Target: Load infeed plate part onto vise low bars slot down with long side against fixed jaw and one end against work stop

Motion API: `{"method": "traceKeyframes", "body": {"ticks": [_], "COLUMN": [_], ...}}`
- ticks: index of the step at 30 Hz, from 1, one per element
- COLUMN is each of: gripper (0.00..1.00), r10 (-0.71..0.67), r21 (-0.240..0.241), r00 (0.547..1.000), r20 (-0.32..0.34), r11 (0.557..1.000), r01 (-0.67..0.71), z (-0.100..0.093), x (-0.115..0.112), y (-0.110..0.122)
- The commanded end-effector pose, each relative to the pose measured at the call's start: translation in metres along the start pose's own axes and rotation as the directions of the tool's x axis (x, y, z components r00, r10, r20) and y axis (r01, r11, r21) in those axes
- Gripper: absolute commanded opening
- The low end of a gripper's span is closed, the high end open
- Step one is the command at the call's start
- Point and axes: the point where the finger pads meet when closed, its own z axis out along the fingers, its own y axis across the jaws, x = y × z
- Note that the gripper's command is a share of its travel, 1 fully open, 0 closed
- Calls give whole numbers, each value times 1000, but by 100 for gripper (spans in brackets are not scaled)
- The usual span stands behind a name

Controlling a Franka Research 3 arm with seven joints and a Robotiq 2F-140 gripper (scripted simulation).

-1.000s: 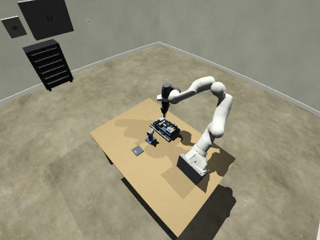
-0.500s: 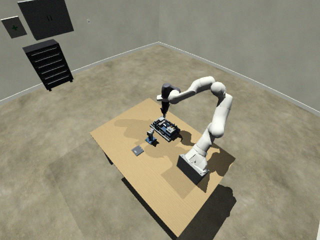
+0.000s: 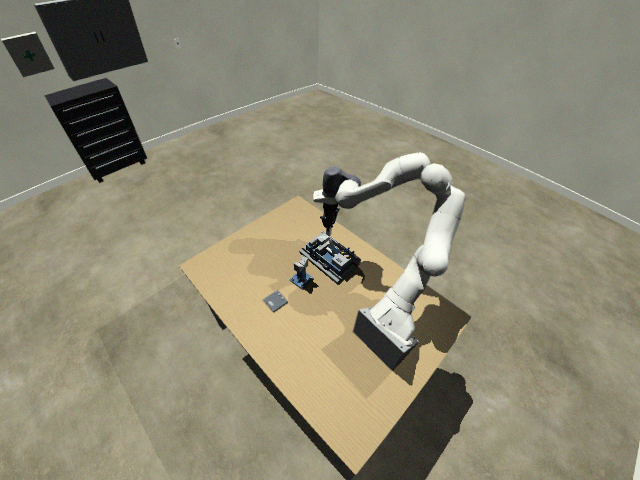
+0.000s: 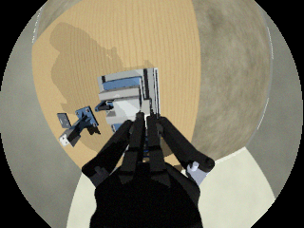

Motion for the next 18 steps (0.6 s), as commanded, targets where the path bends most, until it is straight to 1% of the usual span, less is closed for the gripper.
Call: {"method": "traceKeyframes", "body": {"ticks": [1, 18], "gripper": [0, 0], "r10": [0, 0], "r21": [0, 0], "r00": [1000, 1000], "r20": [-4, -4], "r11": [1000, 1000], "r01": [0, 0], "z": [-1, -1], "x": [1, 1], "y": [-3, -7]}}
